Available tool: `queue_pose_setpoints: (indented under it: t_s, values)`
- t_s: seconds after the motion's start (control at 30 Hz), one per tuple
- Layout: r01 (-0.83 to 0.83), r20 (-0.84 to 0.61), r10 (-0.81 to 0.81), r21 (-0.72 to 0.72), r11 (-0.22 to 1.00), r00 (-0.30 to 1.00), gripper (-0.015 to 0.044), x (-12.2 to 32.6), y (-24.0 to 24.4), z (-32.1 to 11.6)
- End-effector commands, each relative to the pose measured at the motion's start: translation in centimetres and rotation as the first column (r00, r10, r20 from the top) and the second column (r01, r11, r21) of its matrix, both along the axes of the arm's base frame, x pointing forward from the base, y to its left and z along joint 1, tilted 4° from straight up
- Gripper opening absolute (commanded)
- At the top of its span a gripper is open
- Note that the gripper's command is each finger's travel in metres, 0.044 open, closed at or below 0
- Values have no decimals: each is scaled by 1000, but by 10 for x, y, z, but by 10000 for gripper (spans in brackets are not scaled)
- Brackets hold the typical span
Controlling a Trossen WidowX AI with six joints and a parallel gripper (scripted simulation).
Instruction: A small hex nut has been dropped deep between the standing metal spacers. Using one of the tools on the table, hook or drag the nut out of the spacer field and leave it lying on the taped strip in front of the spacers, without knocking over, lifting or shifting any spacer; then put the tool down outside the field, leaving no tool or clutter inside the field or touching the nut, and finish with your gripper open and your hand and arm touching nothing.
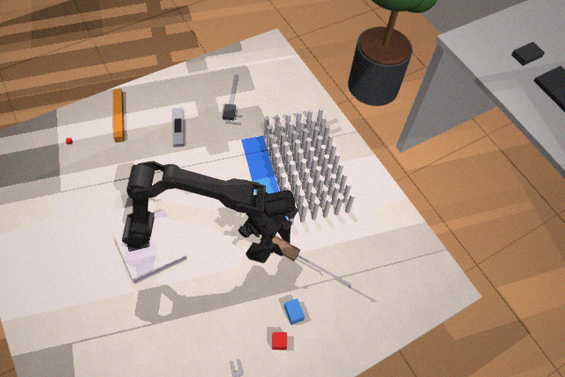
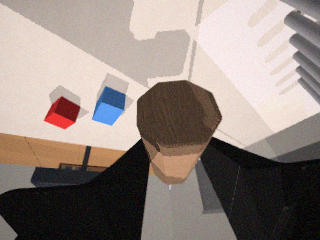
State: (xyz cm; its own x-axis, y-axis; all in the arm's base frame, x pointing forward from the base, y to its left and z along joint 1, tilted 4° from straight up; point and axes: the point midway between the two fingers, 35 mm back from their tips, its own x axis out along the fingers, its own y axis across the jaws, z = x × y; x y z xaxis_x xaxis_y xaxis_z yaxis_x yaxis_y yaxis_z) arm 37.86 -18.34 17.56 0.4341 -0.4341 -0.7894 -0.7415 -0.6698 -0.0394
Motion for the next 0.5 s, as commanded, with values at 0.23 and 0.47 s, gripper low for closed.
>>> queue_pose_setpoints:
  t_s: [0.23,0.47]
  values:
    - [-28,20,28,-7,1000,999,0,-5,19,29]
    - [-106,13,106,-4,994,994,0,-5,65,29]
